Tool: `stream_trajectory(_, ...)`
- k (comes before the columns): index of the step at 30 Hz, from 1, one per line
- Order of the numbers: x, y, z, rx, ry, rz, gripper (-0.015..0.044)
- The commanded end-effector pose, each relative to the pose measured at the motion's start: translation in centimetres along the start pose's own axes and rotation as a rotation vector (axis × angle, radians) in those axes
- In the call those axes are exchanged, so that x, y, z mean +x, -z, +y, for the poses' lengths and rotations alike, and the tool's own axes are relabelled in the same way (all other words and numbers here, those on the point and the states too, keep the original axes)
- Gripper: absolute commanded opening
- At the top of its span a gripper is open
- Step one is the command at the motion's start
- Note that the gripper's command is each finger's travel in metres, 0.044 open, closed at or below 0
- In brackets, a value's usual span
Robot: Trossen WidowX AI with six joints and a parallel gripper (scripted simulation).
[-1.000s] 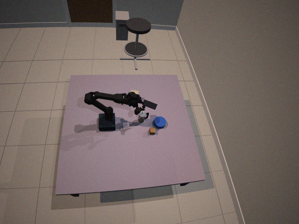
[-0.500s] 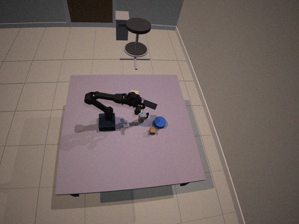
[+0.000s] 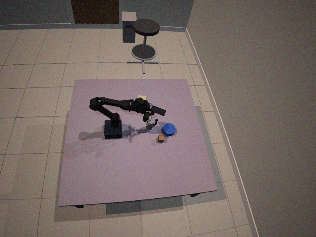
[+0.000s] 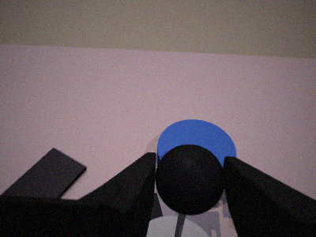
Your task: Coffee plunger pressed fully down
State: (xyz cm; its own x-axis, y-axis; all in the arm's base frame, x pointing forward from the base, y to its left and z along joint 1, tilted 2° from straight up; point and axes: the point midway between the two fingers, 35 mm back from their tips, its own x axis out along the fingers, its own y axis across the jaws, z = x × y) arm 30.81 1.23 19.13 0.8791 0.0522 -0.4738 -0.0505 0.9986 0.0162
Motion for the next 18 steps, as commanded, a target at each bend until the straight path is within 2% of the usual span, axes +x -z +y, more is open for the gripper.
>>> stream_trajectory(1, 0.9, 1.7, 0.0, 0.000, 0.002, 0.040, 0.0122)
stream_trajectory(18, 2.7, 4.0, 0.0, 0.000, 0.002, 0.039, 0.0122)
